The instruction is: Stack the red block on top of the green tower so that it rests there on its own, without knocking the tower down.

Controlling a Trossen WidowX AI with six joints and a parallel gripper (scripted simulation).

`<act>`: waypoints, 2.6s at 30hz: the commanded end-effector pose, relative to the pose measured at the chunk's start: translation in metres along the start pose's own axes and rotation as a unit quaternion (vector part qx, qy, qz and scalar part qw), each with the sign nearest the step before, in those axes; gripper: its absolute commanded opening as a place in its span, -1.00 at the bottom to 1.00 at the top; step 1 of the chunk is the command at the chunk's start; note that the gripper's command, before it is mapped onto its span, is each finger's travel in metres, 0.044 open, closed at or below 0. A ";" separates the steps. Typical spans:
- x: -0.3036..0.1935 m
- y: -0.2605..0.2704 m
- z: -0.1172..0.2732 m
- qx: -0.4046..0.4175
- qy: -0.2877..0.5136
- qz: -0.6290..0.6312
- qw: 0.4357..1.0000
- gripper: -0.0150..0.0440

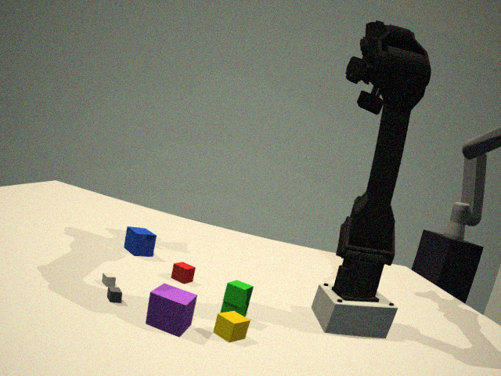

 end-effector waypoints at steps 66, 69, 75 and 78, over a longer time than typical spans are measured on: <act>0.191 0.343 0.395 0.696 -0.122 0.072 0.704 1.00; 0.191 0.342 0.395 0.696 -0.122 0.072 0.704 1.00; 0.192 0.372 0.396 0.696 -0.122 0.072 0.704 1.00; 0.192 0.385 0.395 0.696 -0.122 0.072 0.704 1.00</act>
Point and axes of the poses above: the point midway between the two fingers, 35 mm back from their tips, its own z axis back along the fingers, its own y axis across the jaws, x = y × z, the point moved 4 cm from there along z, back along the fingers, and after that the axes turned 15 degrees about z, right-handed, at the moved point
